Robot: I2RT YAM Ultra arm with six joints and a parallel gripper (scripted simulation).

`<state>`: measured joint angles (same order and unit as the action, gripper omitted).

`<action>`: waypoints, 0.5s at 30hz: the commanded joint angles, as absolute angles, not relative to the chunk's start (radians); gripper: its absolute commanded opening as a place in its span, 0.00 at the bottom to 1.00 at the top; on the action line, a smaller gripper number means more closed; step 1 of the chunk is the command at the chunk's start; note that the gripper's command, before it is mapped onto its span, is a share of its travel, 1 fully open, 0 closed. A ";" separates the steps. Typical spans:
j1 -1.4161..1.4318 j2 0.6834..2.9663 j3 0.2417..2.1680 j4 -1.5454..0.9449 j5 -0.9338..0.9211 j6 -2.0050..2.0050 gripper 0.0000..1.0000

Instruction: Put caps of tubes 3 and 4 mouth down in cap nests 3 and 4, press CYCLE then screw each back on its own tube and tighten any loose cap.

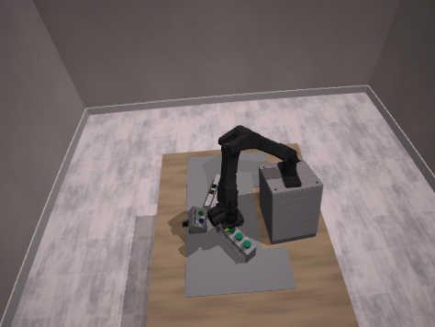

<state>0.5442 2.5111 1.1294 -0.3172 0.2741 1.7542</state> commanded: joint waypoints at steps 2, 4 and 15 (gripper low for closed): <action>0.546 2.505 1.135 -0.315 0.278 1.752 0.49; 0.545 2.508 1.135 -0.312 0.278 1.751 0.49; 0.540 2.524 1.141 -0.301 0.279 1.746 0.49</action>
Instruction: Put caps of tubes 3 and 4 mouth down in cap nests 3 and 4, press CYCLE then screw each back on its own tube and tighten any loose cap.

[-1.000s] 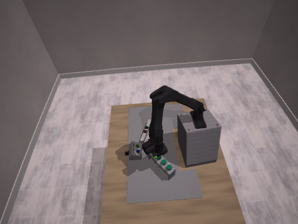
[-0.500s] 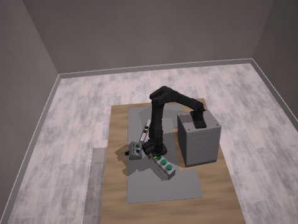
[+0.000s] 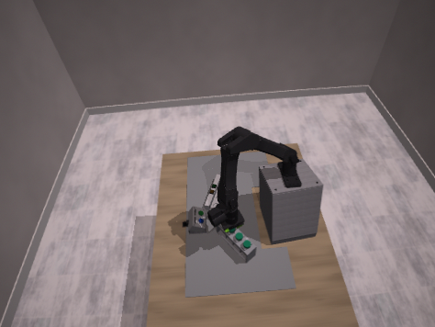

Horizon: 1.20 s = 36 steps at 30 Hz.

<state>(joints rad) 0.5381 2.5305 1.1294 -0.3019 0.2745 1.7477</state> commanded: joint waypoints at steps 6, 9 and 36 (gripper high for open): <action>0.540 2.524 1.143 -0.302 0.279 1.746 0.49; 0.540 2.525 1.146 -0.305 0.279 1.746 0.49; 0.540 2.525 1.148 -0.307 0.279 1.446 0.00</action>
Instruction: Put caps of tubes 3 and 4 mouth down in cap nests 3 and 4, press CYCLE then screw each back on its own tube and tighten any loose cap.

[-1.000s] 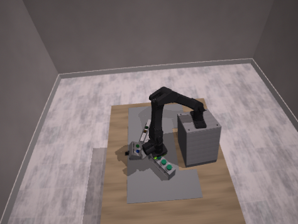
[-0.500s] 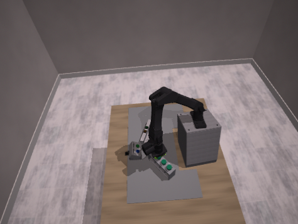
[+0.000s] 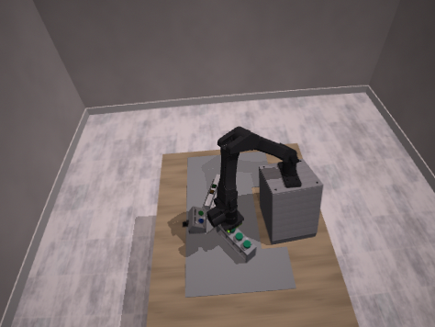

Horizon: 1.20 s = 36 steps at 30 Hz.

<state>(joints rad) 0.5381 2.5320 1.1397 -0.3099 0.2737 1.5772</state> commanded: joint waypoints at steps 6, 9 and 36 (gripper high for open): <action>0.540 2.524 1.148 -0.307 0.279 1.196 0.00; 0.540 2.524 1.148 -0.308 0.279 1.046 0.00; 0.541 2.522 1.148 -0.309 0.279 -0.103 0.00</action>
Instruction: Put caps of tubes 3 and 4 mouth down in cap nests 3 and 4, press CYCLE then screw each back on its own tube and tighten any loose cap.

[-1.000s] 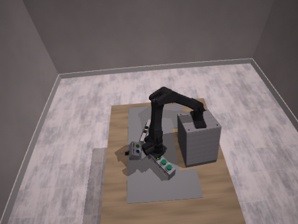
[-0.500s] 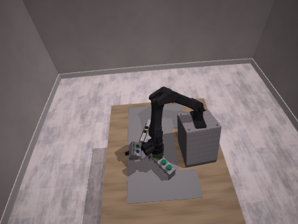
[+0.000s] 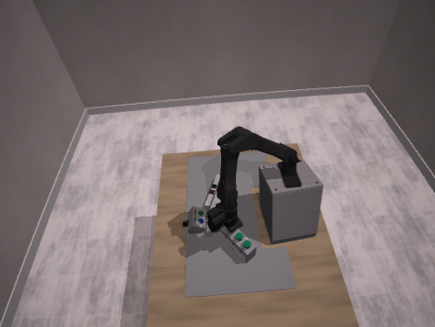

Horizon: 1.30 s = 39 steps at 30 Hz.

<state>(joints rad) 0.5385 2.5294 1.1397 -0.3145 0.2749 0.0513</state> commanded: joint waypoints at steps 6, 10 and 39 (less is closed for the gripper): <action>0.541 2.521 1.147 -0.310 0.279 -0.403 0.00; 0.541 2.521 1.147 -0.310 0.279 -0.603 0.00; 0.542 2.519 1.147 -0.312 0.278 -1.743 0.00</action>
<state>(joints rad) 0.5388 2.5263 1.1397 -0.3157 0.2756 -1.6169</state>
